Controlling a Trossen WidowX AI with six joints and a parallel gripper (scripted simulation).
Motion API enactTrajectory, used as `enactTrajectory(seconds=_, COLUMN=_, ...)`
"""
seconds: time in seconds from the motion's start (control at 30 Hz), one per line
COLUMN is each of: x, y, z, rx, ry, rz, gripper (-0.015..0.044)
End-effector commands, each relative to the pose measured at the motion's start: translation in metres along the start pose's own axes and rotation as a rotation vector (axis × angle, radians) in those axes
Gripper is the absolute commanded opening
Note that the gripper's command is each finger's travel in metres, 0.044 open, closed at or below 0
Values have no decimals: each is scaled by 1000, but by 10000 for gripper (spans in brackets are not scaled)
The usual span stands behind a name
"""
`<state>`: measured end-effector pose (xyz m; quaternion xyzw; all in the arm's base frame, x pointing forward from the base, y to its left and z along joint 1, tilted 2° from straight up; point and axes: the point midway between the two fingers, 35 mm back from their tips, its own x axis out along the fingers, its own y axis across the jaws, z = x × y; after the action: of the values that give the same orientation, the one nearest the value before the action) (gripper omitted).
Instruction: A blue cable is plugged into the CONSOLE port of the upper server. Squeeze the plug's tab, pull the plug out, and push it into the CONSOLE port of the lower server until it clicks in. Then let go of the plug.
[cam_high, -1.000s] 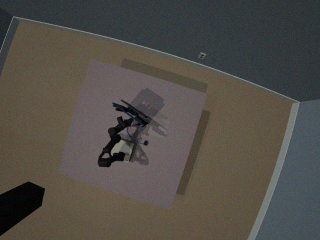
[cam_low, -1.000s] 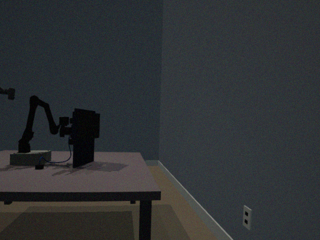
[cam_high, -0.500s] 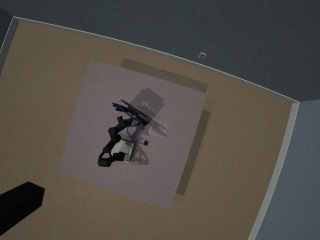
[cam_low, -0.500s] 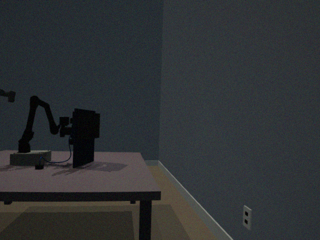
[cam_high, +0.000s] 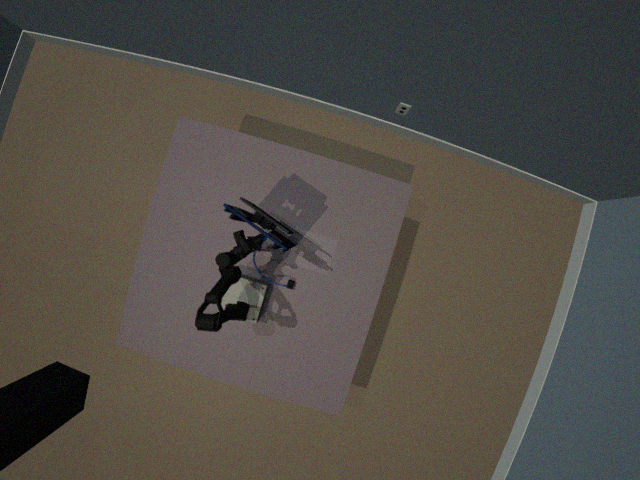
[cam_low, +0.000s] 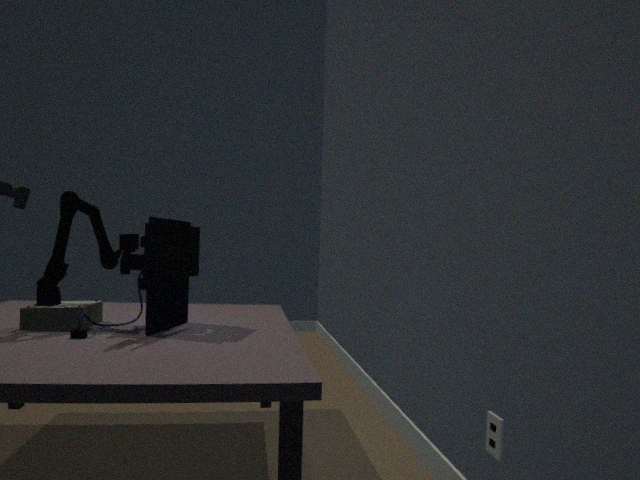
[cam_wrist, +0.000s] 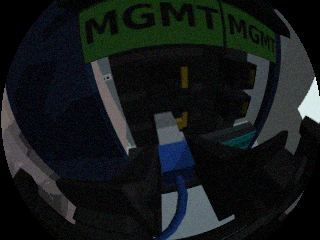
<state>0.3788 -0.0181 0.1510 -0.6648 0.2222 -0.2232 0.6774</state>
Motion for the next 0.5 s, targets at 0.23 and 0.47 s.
enactTrajectory(seconds=0.23, x=2, y=-2, z=2, rx=3, ry=-3, rz=-7, gripper=0)
enactTrajectory(seconds=0.47, x=3, y=-2, z=2, rx=3, ry=-3, rz=-7, gripper=0)
